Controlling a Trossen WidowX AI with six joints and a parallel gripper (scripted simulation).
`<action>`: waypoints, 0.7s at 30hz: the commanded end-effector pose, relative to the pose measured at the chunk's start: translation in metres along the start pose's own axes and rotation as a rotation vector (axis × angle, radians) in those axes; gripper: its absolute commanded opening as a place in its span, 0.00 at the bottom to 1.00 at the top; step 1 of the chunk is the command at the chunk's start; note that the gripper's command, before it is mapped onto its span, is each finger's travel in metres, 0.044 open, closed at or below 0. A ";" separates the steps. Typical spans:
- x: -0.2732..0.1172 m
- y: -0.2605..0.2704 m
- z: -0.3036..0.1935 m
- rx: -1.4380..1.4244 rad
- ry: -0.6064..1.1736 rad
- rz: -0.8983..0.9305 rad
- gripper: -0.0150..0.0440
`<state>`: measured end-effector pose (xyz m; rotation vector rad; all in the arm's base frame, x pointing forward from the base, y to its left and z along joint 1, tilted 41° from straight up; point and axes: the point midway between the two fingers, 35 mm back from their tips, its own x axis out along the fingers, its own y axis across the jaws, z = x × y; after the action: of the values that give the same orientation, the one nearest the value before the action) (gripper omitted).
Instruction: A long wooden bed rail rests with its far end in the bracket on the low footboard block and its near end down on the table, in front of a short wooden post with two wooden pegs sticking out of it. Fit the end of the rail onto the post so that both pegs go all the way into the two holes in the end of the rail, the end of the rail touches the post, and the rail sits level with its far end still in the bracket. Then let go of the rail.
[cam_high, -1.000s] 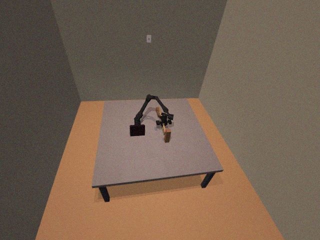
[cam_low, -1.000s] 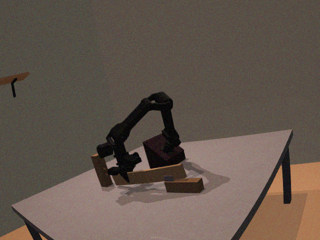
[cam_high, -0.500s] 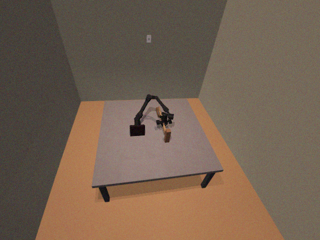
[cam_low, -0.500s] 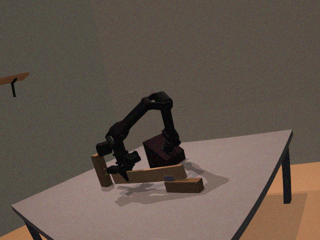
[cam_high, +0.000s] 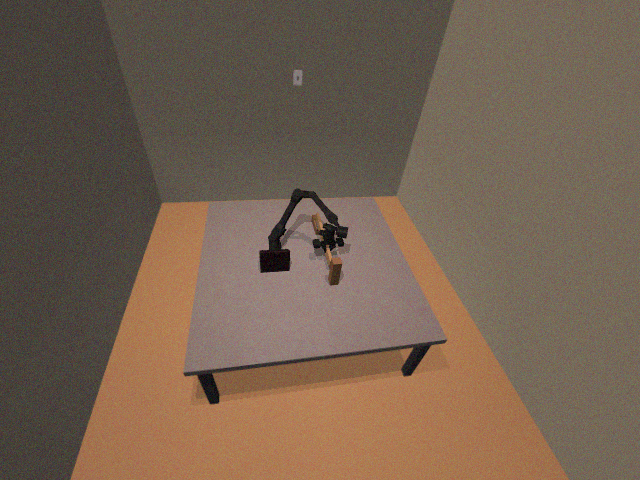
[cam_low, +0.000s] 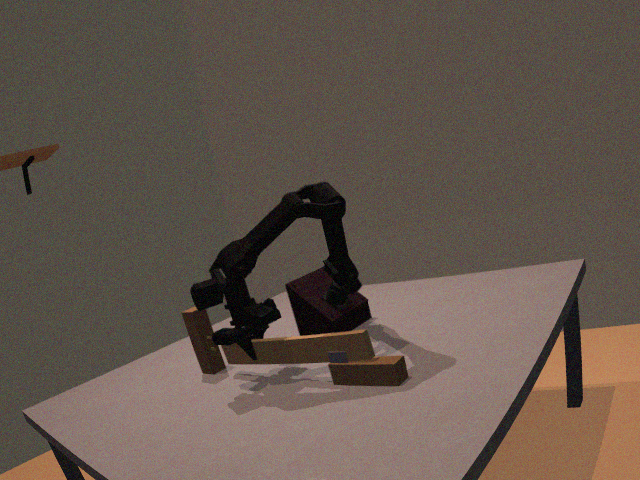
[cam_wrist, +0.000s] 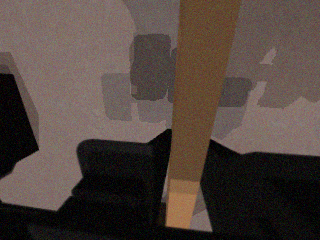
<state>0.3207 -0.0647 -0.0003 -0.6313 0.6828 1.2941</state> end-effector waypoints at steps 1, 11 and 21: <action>-0.005 -0.003 0.000 -0.002 0.000 -0.011 0.25; -0.010 -0.003 0.000 -0.002 0.001 -0.011 0.25; -0.015 -0.002 0.000 -0.002 0.001 -0.011 0.25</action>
<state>0.3190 -0.0711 0.0077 -0.6306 0.6823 1.2939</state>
